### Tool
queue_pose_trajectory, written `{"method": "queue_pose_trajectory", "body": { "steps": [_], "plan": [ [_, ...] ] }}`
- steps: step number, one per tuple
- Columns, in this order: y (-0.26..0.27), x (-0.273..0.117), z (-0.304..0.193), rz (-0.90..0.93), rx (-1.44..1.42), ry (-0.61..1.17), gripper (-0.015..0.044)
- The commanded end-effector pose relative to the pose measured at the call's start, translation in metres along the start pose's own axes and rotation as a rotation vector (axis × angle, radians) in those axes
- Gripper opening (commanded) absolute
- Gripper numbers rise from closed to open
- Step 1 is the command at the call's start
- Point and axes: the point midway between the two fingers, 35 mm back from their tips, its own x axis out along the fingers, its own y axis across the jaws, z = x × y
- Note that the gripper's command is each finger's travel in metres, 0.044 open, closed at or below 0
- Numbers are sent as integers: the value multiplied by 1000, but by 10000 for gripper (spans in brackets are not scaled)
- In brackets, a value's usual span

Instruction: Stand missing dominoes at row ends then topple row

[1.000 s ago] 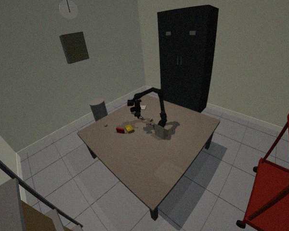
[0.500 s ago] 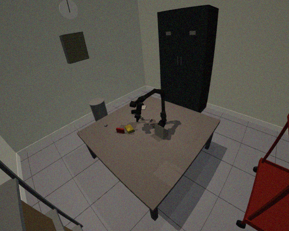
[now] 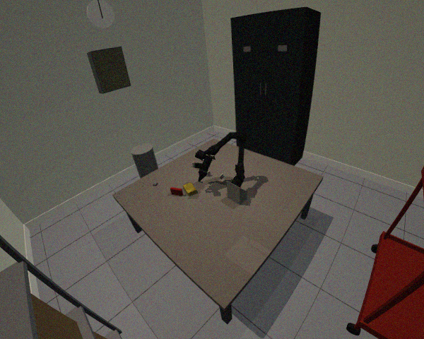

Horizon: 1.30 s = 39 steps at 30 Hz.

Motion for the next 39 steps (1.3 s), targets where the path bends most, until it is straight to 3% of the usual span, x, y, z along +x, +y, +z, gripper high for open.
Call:
{"method": "queue_pose_trajectory", "body": {
  "steps": [1, 20, 39],
  "plan": [
    [0, 3, -1, 27, -12, -69, 107],
    [-9, -1, -3, 49, -92, -454, 107],
    [-14, -32, -18, -100, -246, -817, 107]
  ]
}}
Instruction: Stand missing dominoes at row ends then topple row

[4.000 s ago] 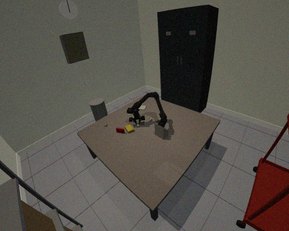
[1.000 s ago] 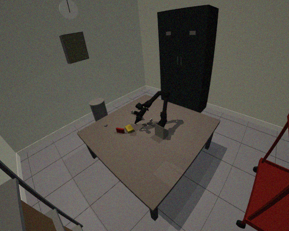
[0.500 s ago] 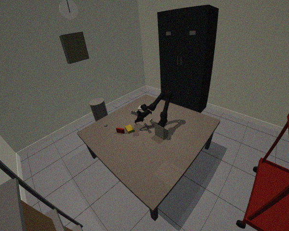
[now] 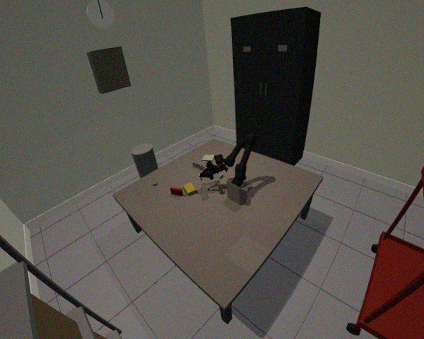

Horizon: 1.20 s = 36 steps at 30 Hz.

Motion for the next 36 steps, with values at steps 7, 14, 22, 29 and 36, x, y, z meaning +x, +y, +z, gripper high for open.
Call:
{"method": "queue_pose_trajectory", "body": {
  "steps": [7, 14, 22, 29, 36],
  "plan": [
    [2, -24, 7, -83, -129, -156, 107],
    [5, -42, 12, -144, -213, -247, 107],
    [6, -42, 12, -145, -215, -250, 107],
    [6, -42, 12, -145, -215, -250, 107],
    [3, -40, 7, -142, -217, -243, 107]
  ]
}}
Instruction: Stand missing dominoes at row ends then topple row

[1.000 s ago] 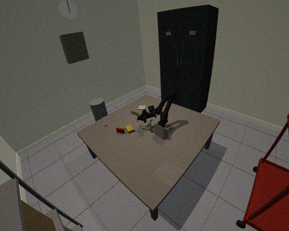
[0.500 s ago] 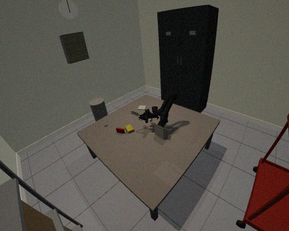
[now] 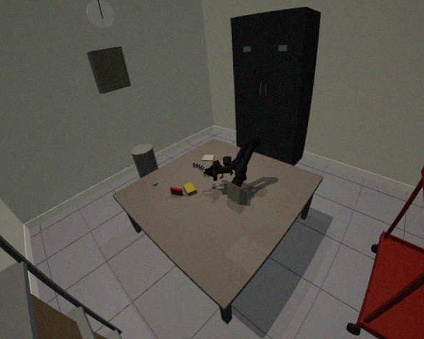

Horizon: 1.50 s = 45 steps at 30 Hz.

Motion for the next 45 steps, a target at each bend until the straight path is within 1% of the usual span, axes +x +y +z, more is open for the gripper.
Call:
{"method": "queue_pose_trajectory", "body": {
  "steps": [1, 23, 45],
  "plan": [
    [-2, 1, -6, 6, -7, 3, 107],
    [-7, 5, -60, 26, -10, 25, 107],
    [2, 2, -110, 2, 6, 4, 107]
  ]
}}
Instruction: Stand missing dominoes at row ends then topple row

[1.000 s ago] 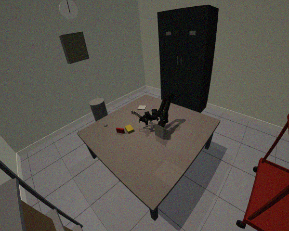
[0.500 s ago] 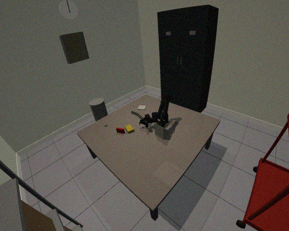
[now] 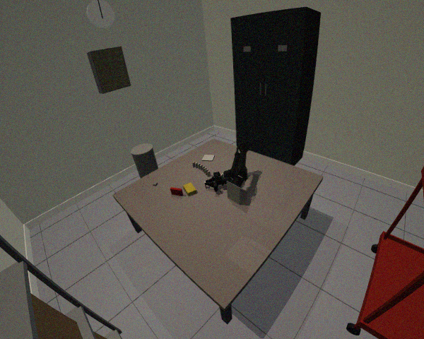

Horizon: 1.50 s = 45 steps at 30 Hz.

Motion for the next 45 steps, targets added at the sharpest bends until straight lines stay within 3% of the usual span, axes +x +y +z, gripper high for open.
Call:
{"method": "queue_pose_trajectory", "body": {
  "steps": [1, 10, 23, 27, 32, 37, 45],
  "plan": [
    [0, 0, -3, -6, -9, -10, 107],
    [0, 0, -3, -6, -9, -10, 107],
    [0, 0, -3, -6, -9, -10, 440],
    [-1, 0, 4, -3, -9, -8, 440],
    [0, 0, 45, -5, -3, -5, 440],
    [-5, 0, 38, -11, 21, 32, 440],
    [-18, 46, 38, 97, 171, 194, 440]
  ]
}}
